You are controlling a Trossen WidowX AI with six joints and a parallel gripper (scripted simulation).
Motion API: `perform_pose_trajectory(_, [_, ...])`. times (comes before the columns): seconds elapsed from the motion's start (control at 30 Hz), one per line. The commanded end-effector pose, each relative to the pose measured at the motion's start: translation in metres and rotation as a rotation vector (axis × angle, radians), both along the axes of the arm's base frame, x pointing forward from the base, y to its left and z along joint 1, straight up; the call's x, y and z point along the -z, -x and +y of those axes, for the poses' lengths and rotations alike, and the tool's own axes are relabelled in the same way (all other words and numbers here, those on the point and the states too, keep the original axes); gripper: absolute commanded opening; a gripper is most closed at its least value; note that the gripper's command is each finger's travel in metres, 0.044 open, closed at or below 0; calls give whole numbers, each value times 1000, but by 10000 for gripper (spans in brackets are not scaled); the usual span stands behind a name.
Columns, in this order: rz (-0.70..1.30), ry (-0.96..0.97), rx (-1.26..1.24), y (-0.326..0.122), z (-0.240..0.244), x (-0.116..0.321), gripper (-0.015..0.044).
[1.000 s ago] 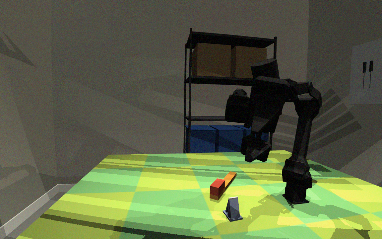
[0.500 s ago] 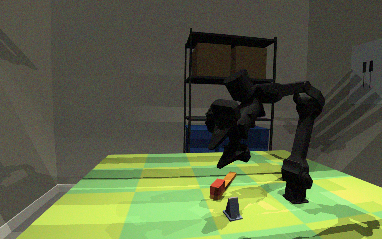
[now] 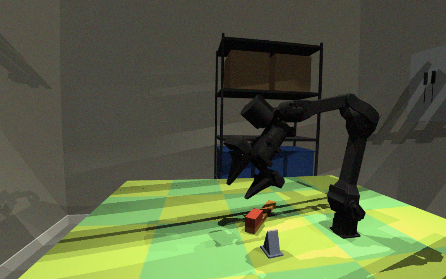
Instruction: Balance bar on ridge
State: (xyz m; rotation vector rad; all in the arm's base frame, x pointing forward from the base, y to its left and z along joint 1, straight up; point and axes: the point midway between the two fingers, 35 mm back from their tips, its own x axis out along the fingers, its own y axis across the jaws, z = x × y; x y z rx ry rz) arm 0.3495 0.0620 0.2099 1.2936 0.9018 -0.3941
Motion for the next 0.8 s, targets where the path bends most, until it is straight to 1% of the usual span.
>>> perform_pose_trajectory(0.0, [54,-1,91,1,-23,5,315])
perform_pose_trajectory(0.37, [228,-11,332,18,-84,27,315])
perform_pose_trajectory(0.77, [417,-39,592,52,-141,46,315])
